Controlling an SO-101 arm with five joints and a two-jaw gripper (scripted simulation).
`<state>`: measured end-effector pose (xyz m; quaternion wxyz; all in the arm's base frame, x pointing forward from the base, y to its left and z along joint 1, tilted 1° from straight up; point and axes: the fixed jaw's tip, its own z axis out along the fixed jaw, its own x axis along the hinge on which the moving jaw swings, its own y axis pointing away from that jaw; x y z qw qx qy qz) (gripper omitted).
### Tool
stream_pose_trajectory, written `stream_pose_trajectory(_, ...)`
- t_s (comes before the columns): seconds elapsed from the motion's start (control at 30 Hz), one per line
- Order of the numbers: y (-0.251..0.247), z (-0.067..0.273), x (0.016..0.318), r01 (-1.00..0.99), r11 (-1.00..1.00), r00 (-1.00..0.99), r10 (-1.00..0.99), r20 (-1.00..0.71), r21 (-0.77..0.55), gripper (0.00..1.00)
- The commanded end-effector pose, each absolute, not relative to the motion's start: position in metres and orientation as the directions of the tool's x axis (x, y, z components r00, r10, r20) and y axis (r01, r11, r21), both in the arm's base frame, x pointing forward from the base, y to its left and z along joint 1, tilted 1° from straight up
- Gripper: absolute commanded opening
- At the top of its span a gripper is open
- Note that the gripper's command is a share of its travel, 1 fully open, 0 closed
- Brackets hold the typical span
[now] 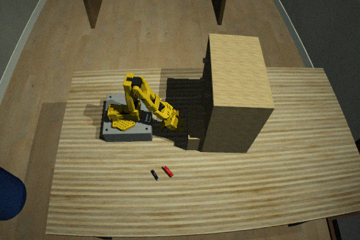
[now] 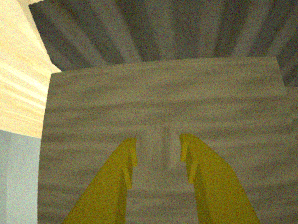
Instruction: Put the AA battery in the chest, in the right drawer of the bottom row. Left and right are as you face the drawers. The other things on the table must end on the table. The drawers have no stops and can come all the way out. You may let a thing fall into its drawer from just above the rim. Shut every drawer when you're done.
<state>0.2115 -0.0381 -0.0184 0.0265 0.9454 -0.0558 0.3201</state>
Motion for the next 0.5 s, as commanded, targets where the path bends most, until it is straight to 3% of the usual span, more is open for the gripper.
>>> stream_pose_trajectory(0.0,-0.0391,-0.0178,0.2079,-0.145,-0.989,0.784,-0.114,0.611,0.002,0.0)
stream_pose_trajectory(0.47,-0.0389,-0.0178,0.205,-0.146,-0.989,0.783,-0.115,0.611,0.002,0.0)
